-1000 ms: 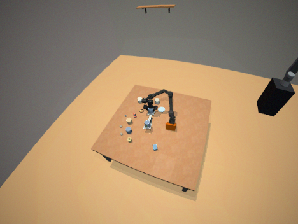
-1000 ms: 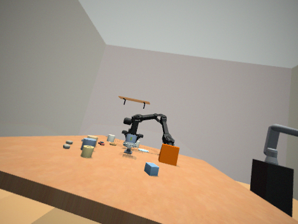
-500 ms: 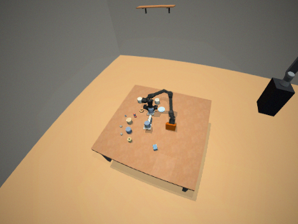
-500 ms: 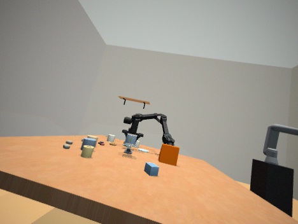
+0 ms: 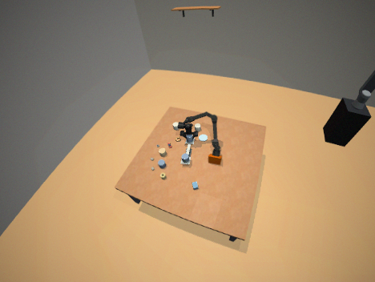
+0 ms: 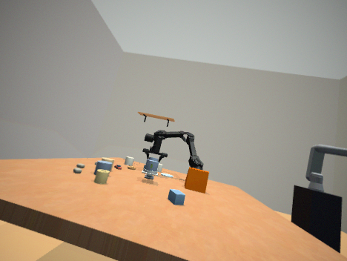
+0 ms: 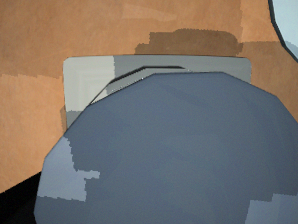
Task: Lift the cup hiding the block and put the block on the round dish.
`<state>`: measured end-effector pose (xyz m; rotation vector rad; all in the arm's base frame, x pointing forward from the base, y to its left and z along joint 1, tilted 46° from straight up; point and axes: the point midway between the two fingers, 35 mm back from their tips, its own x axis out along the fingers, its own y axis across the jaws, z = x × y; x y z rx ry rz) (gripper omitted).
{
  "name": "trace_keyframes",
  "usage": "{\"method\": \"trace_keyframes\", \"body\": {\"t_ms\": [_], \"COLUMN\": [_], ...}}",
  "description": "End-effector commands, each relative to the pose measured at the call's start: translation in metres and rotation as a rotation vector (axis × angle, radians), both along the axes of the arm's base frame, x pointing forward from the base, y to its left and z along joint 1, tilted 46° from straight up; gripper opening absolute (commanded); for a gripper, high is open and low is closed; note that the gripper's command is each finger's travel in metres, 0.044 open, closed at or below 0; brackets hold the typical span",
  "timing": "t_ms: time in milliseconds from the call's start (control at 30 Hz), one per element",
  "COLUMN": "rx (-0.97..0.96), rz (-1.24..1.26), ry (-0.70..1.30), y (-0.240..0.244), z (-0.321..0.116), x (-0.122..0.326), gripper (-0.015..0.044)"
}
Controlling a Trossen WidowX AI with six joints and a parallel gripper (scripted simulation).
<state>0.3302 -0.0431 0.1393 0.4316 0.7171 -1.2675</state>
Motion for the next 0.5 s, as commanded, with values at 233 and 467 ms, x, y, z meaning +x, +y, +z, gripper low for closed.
{"method": "trace_keyframes", "body": {"t_ms": [233, 467], "rx": [0.007, 0.008], "rz": [0.016, 0.026], "ry": [-0.014, -0.013], "y": [0.013, 0.02], "z": [0.012, 0.018], "x": [0.002, 0.001], "gripper": [0.0, 0.0]}}
